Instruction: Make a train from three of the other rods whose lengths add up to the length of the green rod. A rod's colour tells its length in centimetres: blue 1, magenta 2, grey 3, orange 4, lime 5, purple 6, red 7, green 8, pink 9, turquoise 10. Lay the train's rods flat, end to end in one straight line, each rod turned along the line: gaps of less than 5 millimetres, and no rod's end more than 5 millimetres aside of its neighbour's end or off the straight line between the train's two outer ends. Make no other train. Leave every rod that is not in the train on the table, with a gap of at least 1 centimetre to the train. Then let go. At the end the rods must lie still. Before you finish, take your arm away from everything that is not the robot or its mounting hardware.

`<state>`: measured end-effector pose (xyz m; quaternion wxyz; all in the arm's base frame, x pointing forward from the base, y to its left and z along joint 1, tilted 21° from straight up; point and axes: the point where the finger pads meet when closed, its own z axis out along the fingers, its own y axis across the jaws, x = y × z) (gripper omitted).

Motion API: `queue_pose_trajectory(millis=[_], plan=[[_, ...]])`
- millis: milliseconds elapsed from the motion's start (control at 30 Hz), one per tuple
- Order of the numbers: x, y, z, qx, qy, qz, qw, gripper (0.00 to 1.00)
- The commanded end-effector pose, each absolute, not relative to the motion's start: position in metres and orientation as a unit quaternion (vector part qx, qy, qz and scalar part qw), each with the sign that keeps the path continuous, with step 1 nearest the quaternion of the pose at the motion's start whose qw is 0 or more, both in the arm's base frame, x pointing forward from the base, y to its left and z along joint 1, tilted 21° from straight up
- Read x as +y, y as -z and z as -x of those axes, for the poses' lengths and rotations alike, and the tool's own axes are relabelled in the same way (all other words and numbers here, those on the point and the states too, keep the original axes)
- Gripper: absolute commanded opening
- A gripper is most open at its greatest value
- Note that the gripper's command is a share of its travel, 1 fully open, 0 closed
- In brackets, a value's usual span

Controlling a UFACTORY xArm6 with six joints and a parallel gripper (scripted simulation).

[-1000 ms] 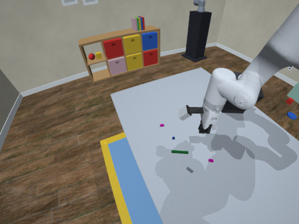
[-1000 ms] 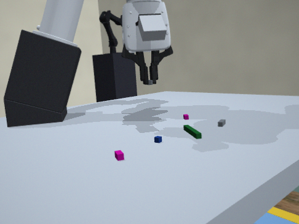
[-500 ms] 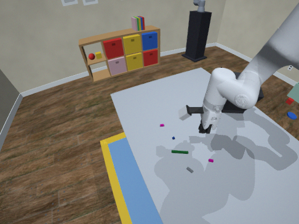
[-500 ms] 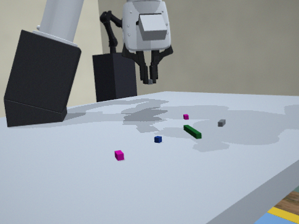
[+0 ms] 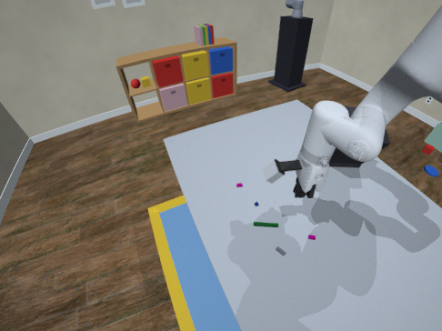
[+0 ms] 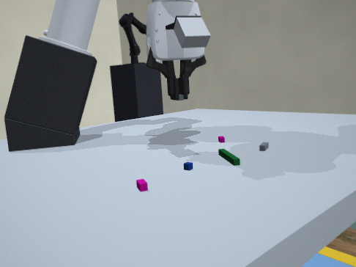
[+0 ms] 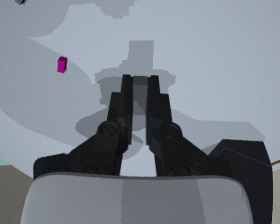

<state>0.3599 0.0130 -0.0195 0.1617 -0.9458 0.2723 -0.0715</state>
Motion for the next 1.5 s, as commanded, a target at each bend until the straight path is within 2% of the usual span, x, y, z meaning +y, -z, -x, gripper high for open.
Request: queue_pose_trajectory(millis=[0,767,1467], plan=[[0.014,0.018,-0.361,0.234,0.08,0.956,0.159,0.04],[0.024,0.014,-0.367,-0.159,0.135,0.971,0.115,0.04],[0.035,0.009,-0.373,-0.544,0.17,0.82,0.05,0.04]])
